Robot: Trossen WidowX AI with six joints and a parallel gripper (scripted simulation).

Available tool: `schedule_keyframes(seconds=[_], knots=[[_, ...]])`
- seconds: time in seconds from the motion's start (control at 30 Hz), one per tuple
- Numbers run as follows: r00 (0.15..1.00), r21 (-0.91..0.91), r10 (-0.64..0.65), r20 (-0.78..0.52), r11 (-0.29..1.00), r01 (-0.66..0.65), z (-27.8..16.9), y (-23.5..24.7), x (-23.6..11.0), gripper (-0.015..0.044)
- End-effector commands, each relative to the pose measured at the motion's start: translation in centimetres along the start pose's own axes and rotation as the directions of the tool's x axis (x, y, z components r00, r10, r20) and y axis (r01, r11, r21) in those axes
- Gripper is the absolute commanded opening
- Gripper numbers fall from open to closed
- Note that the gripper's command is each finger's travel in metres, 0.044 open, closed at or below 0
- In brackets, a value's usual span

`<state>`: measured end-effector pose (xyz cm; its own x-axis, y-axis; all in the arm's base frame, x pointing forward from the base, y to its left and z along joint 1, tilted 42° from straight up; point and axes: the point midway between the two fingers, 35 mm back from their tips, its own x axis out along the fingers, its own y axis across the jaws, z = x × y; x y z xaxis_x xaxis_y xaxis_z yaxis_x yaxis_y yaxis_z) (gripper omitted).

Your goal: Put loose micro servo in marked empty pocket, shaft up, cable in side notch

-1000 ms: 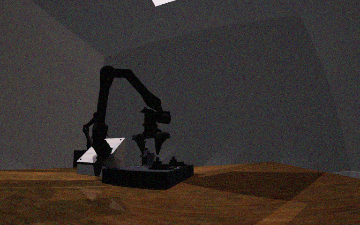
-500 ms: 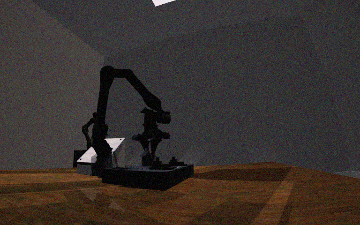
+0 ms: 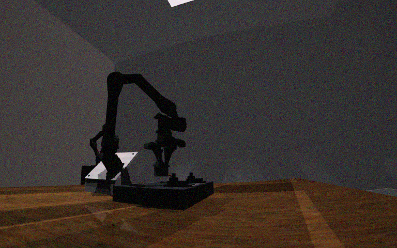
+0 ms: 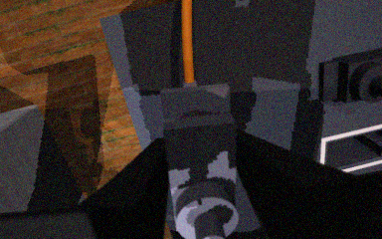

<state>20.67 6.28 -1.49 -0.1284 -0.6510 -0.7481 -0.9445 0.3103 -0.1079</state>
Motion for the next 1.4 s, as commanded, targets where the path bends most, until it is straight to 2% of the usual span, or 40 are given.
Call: schedule_keyframes(seconds=[0.0,0.63,1.23,1.37], knots=[[1.000,0.008,-0.001,0.011,1.000,0.001,-0.1,0.0,-0.4,0.0000],[1.000,0.010,-0.004,0.011,1.000,0.003,0.4,-4.6,-0.4,0.0000],[1.000,0.009,-0.003,0.006,1.000,0.003,-7.8,-5.8,-0.3,0.0000],[1.000,0.015,-0.003,0.006,1.000,0.003,-8.2,-5.8,-0.3,0.0000]])
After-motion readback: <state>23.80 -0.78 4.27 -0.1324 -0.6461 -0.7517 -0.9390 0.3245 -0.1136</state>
